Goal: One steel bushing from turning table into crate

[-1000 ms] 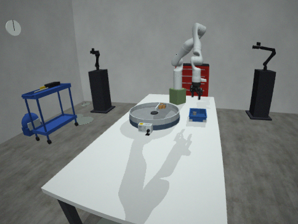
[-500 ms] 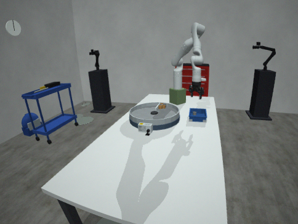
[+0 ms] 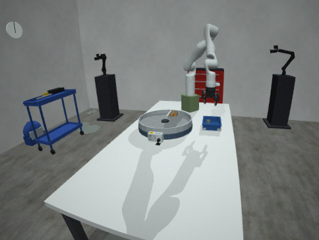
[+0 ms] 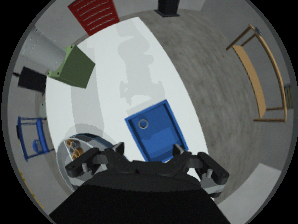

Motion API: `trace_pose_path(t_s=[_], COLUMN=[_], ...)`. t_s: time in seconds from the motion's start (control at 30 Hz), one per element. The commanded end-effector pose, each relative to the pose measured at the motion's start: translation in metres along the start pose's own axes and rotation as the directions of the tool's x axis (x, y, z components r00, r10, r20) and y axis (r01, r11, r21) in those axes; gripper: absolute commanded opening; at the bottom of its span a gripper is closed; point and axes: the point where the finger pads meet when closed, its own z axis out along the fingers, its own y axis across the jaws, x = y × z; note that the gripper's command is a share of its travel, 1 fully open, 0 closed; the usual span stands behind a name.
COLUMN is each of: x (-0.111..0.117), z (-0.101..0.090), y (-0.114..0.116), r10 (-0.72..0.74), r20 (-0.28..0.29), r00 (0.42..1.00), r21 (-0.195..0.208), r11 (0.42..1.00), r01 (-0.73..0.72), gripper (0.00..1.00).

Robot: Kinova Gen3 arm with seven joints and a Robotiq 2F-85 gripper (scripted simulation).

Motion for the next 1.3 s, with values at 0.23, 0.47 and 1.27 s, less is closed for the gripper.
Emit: trace_pose_path(t_s=[0.23, 0.47, 1.27], x=[-0.003, -0.008, -0.013], z=[-0.002, -0.007, -0.012], y=[0.0, 0.004, 0.008], r10=[0.006, -0.212, -0.419], r20=[0.002, 0.002, 0.003], r00=[1.0, 0.977, 0.908], r21=[-0.004, -0.004, -0.004], r11=[1.0, 0.977, 0.908], r01=[-0.005, 0.212, 0.419], gripper=[1.0, 1.0, 1.0])
